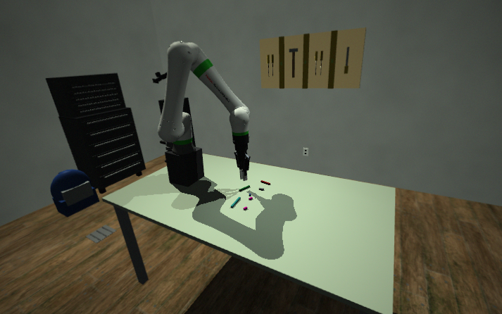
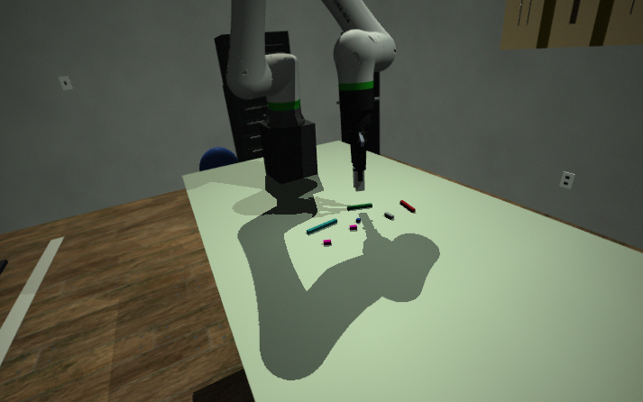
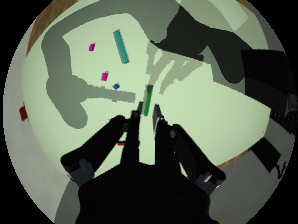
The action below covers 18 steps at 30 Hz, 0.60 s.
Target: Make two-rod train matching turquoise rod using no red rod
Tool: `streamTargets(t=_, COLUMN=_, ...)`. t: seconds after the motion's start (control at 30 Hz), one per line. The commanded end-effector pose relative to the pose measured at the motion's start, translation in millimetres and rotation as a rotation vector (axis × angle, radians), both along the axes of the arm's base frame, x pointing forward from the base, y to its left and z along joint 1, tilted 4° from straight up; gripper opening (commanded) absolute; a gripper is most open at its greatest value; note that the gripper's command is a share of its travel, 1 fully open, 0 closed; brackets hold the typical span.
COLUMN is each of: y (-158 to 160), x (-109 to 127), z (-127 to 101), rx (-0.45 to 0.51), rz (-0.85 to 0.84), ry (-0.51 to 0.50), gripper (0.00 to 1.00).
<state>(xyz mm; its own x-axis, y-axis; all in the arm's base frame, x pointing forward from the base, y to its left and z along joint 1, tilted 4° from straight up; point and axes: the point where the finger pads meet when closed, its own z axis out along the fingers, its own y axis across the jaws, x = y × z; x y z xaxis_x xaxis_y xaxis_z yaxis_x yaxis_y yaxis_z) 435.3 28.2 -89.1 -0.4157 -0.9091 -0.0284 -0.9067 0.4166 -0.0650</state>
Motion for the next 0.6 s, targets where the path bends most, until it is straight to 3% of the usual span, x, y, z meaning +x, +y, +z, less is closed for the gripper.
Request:
streamTargets(t=0.0, y=0, x=0, z=-2, rx=0.000, rz=0.006, ry=0.000, gripper=0.15)
streamTargets(t=0.57, y=0, x=2, z=-22, rx=0.000, rz=0.006, ry=0.000, gripper=0.15)
